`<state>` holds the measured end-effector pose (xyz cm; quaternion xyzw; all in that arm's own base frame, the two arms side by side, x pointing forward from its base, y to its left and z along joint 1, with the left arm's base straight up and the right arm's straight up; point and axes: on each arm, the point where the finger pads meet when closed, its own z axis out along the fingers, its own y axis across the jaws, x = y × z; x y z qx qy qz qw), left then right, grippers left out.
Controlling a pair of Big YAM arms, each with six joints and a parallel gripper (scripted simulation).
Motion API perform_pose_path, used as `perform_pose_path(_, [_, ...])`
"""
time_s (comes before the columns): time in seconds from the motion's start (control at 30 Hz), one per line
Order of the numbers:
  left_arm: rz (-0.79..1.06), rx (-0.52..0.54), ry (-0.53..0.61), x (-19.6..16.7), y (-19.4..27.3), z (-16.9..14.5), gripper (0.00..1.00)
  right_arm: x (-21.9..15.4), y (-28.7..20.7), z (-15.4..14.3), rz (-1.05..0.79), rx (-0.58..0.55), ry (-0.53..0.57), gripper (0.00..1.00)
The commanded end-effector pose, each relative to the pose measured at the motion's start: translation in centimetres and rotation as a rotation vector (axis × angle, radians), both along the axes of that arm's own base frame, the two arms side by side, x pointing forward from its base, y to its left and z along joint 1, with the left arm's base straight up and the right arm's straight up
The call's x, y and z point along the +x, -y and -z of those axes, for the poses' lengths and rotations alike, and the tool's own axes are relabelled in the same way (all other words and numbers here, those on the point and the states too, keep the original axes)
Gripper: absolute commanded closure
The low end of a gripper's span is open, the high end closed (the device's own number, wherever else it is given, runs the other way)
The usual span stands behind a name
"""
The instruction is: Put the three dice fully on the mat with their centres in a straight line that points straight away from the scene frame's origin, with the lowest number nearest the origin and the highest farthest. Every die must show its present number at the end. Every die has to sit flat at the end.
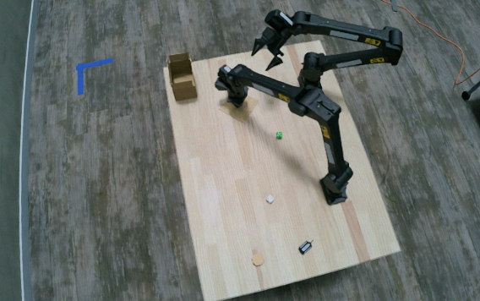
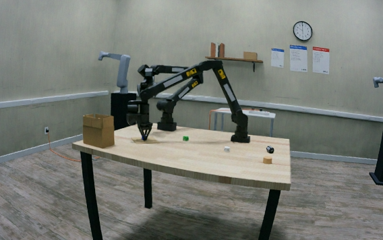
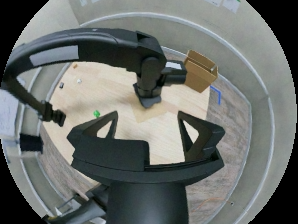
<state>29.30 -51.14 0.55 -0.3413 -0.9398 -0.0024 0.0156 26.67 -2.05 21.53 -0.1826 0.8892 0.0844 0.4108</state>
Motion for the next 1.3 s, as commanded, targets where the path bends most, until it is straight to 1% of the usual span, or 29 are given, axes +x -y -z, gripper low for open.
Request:
perform_pose_path(0.0, [0.007, -0.051, 0.028, -0.2, 2.1, -1.6, 0.80, 0.5, 0.1, -1.5, -0.014, -0.009, 0.025, 0.00])
perform_pose_path(0.2, [-0.005, -0.051, 0.028, 0.3, 1.7, -1.6, 0.80, 0.5, 0.1, -1.5, -0.014, -0.009, 0.025, 0.00])
perform_pose_path(0.27, [-0.005, -0.051, 0.028, 0.3, 1.7, -1.6, 0.58, 0.5, 0.1, -1.5, -0.014, -0.009, 0.025, 0.00])
perform_pose_path(0.3, [-0.005, -0.051, 0.028, 0.3, 1.7, -1.6, 0.51, 0.5, 0.1, -1.5, -0.014, -0.009, 0.025, 0.00])
perform_pose_path(0.33, [-0.005, -0.040, 0.023, 0.1, 1.3, -1.2, 0.51, 0.5, 0.1, -1.5, -0.014, -0.009, 0.025, 0.00])
perform_pose_path(0.4, [-0.013, -0.083, 0.048, 1.3, 2.1, -4.0, 0.51, 0.5, 0.1, -1.5, -0.014, -0.009, 0.025, 0.00])
perform_pose_path(0.43, [-0.014, -0.100, 0.058, 1.7, 2.5, -4.9, 0.51, 0.5, 0.1, -1.5, -0.014, -0.009, 0.025, 0.00])
perform_pose_path(0.53, [-0.015, -0.105, 0.061, 1.9, 2.6, -5.3, 0.51, 0.5, 0.1, -1.5, -0.014, -0.009, 0.025, 0.00])
perform_pose_path(0.7, [-0.016, -0.118, 0.072, 2.3, 2.6, -7.2, 0.51, 0.5, 0.1, -1.5, -0.014, -0.009, 0.025, 0.00])
perform_pose_path(0.77, [-0.009, -0.118, 0.072, 1.9, 2.7, -8.2, 0.51, 0.5, 0.1, -1.5, -0.014, -0.009, 0.025, 0.00])
perform_pose_path(0.87, [-0.007, -0.119, 0.072, 2.1, 2.5, -9.0, 0.51, 0.5, 0.1, -1.5, -0.014, -0.009, 0.025, 0.00])
perform_pose_path(1.0, [-0.013, -0.118, 0.072, 2.2, 2.2, -11.7, 0.51, 0.5, 0.1, -1.5, -0.014, -0.009, 0.025, 0.00])
perform_pose_path(1.03, [-0.020, -0.111, 0.071, 1.9, 2.0, -12.2, 0.51, 0.5, -0.1, -2.3, -0.023, -0.019, 0.038, 0.00])
perform_pose_path(1.1, [-0.020, -0.111, 0.071, 1.9, 2.0, -12.2, 0.51, 0.5, -0.1, -2.3, -0.023, -0.019, 0.038, 0.00])
perform_pose_path(1.13, [-0.030, -0.082, 0.062, 1.1, 1.2, -12.1, 0.51, 0.3, -0.4, -3.1, -0.036, -0.027, 0.051, 0.00])
perform_pose_path(1.2, [-0.051, -0.021, 0.047, -0.5, -0.7, -11.9, 0.51, -0.4, -1.4, -3.3, -0.053, -0.017, 0.046, 0.00])
perform_pose_path(1.27, [-0.081, 0.061, 0.032, -2.2, -3.8, -10.9, 0.51, -1.5, -2.6, -3.3, -0.068, 0.000, 0.032, 0.00])
